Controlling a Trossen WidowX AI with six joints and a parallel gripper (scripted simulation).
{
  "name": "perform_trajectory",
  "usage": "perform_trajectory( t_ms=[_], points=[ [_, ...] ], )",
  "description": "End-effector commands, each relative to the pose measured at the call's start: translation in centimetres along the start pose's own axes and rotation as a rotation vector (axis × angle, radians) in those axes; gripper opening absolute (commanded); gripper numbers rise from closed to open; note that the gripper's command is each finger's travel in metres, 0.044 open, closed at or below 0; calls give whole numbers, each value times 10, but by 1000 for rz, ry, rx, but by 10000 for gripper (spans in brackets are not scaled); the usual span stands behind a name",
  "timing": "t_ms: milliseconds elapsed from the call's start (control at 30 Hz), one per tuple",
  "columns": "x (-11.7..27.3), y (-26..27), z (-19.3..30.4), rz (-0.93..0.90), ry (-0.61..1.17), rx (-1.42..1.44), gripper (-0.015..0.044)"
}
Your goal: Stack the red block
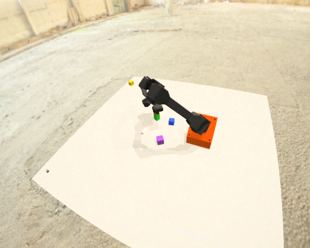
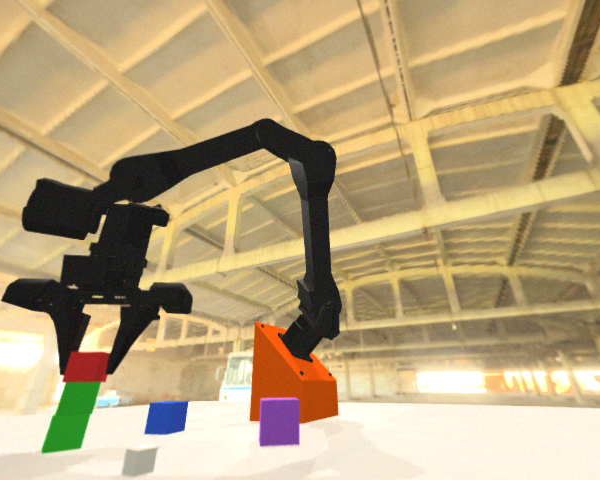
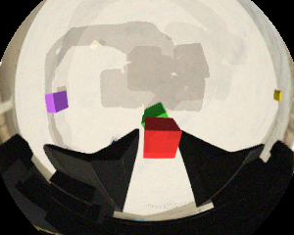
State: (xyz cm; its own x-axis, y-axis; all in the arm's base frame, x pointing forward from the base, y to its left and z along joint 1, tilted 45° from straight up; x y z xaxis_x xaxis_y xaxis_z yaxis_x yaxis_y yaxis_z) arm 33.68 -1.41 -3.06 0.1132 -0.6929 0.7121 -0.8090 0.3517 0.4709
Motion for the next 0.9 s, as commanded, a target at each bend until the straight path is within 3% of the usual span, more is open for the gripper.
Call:
perform_trajectory(
  t_ms=[0,200,867],
  points=[
    [0,0,0,0,0,-1,289],
    [0,0,0,0,0,-1,440],
    [0,0,0,0,0,-1,440]
  ],
)
Point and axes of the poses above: the point midway between the two fingers, 35 mm back from their tips, its own x axis back along the fingers, its own y axis across the jaws, z = x × y, the point moved 4 cm from there along x, back along the fingers, and after that the axes turned 9 degrees about x, right-handed, at the moved point
